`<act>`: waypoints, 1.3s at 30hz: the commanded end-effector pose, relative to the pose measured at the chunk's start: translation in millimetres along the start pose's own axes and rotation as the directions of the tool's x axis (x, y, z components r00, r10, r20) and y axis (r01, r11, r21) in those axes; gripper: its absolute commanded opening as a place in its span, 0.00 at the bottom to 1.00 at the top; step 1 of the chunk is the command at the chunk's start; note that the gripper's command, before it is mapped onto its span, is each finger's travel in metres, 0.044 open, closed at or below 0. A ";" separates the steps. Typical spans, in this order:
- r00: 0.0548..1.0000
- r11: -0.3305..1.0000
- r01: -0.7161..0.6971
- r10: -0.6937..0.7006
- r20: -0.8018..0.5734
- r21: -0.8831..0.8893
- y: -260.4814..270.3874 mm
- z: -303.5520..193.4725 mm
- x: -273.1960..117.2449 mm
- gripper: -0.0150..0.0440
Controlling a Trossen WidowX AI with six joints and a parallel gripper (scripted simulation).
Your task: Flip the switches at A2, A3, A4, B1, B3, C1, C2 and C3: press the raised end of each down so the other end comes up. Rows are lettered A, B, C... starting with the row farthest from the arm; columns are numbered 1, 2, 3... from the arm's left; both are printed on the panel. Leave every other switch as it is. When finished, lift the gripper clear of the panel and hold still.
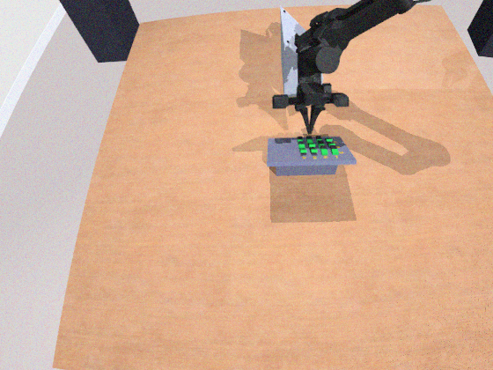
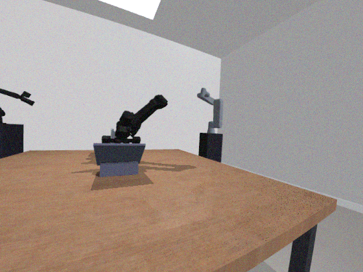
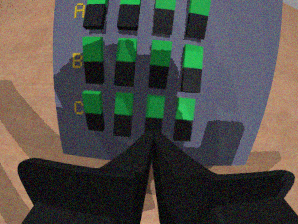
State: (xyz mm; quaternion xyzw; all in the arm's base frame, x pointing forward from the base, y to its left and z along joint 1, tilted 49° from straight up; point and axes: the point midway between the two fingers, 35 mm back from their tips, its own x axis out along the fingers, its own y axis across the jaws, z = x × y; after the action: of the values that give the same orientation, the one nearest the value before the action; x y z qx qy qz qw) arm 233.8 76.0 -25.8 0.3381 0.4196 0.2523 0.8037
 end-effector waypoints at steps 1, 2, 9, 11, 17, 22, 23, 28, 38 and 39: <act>1.000 1.000 0.002 -0.002 0.002 0.002 -0.4 0.2 5.7 0.25; 1.000 1.000 0.002 -0.002 0.002 0.002 -0.4 0.2 6.4 0.25; 1.000 1.000 0.002 -0.002 0.002 0.002 -0.4 0.2 6.6 0.25; 1.000 1.000 0.002 -0.002 0.002 0.002 -0.4 0.2 6.6 0.25; 1.000 1.000 0.002 -0.002 0.002 0.002 -0.4 0.2 6.6 0.25; 1.000 1.000 0.002 -0.002 0.002 0.002 -0.4 0.2 6.6 0.25; 1.000 1.000 0.002 -0.002 0.002 0.002 -0.4 0.2 6.8 0.25; 1.000 1.000 0.002 -0.002 0.002 0.002 -0.4 0.1 7.4 0.25; 1.000 1.000 0.002 -0.002 0.002 0.002 -0.4 0.1 8.8 0.25; 1.000 1.000 0.002 -0.002 0.002 0.002 -0.4 0.1 8.9 0.25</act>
State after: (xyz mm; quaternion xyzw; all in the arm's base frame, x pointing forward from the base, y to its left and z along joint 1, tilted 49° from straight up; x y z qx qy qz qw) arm 237.5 81.9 -30.3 0.3384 0.4200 0.2524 0.8034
